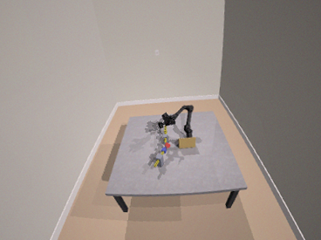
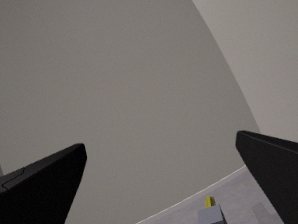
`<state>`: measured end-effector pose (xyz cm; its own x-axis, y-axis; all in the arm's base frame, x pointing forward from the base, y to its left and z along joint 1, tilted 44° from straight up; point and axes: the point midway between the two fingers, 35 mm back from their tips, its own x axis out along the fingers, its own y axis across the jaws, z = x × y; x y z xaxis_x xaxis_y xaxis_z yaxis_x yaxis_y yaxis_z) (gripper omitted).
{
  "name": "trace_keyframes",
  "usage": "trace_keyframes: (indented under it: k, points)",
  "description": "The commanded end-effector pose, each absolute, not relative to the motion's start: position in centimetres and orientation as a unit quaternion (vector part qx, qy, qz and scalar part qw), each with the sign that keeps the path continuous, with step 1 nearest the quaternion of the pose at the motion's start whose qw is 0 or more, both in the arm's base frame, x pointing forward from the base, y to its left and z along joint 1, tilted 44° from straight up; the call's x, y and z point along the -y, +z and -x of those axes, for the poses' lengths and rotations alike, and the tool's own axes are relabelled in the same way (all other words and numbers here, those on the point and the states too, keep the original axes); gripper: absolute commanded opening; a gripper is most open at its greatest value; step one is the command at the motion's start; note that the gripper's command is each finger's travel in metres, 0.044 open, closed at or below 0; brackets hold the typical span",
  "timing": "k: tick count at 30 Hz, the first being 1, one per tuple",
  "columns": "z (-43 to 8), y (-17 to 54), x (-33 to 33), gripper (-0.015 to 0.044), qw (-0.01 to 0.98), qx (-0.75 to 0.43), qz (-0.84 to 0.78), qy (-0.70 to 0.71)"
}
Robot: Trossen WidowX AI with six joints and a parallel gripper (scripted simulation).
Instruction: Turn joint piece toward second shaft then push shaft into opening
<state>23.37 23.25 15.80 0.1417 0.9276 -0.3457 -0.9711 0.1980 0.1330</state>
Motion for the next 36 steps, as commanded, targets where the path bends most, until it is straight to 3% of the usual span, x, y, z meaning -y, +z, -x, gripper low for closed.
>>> trace_keyframes:
  k: [1, 22, 36]
  points:
    - [-23.6, 14.9, -23.8, 0.044, 0.754, -0.229, 0.045, 0.615]
    - [-22.3, 8.4, -26.0, 0.044, 0.721, -0.533, 0.008, 0.442]
    - [-19.8, 5.0, -25.5, 0.044, 0.69, -0.673, 0.054, 0.26]
